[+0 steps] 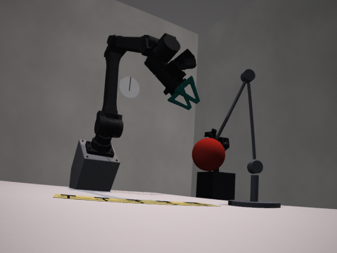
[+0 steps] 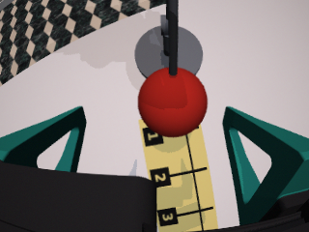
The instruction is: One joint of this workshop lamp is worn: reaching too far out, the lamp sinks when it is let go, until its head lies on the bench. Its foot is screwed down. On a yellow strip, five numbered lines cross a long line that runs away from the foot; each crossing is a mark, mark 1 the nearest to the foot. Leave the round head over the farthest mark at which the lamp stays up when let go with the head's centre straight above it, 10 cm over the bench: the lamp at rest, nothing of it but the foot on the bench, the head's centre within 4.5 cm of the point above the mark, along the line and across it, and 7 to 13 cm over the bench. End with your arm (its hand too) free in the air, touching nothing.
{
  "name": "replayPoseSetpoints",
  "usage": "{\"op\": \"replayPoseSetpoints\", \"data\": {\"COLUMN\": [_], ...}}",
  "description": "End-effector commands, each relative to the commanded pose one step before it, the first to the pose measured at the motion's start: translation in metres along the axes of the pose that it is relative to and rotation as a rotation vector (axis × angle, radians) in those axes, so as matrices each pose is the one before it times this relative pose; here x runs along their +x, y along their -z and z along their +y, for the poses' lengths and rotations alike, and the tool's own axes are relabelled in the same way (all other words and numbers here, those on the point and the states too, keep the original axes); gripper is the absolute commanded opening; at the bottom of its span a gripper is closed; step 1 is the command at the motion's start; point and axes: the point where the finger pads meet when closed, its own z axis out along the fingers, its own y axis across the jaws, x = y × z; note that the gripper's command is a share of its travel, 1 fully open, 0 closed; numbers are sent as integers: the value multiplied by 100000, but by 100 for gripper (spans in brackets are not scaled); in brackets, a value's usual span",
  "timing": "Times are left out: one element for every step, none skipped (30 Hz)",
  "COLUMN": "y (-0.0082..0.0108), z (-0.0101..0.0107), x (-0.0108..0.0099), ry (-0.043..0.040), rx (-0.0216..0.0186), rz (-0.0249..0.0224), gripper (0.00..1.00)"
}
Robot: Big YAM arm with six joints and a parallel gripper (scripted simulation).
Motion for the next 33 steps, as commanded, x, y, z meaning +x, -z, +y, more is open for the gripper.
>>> {"op": "replayPoseSetpoints", "data": {"y": [781, 0, 0, 0, 0, 0, 0, 0, 0, 0, 0, 0, 0, 0, 0, 0, 0, 133, 133, 133, 133, 133, 133, 133, 133, 133, 133, 133, 133, 133, 133, 133, 0], "z": [-1547, 0, 0, 0, 0, 0, 0, 0, 0, 0, 0, 0, 0, 0, 0, 0, 0, 0, 0, 0, 0, 0, 0, 0, 0, 0, 0, 0, 0, 0, 0, 0, 0], "x": [-2422, 0, 0, 0, 0, 0, 0, 0, 0, 0, 0, 0, 0, 0, 0, 0, 0, 0, 0, 0, 0, 0, 0, 0, 0, 0, 0, 0, 0, 0, 0, 0, 0], "ry": [4990, 0, 0, 0, 0, 0, 0, 0, 0, 0, 0, 0, 0, 0, 0, 0, 0, 0, 0, 0, 0, 0, 0, 0, 0, 0, 0, 0, 0, 0, 0, 0, 0], "rx": [3428, 0, 0, 0, 0, 0, 0, 0, 0, 0, 0, 0, 0, 0, 0, 0, 0, 0, 0, 0, 0, 0, 0, 0, 0, 0, 0, 0, 0, 0, 0, 0, 0], "rz": [-2986, 0, 0, 0, 0, 0, 0, 0, 0, 0, 0, 0, 0, 0, 0, 0, 0, 0, 0, 0, 0, 0, 0, 0, 0, 0, 0, 0, 0, 0, 0, 0, 0], "gripper": [100, 100, 100, 100, 100, 100, 100, 100, 100, 100, 100, 100, 100, 100, 100, 100, 100, 100, 100, 100, 100, 100, 100, 100, 100, 100, 100, 100, 100, 100, 100, 100, 100]}}
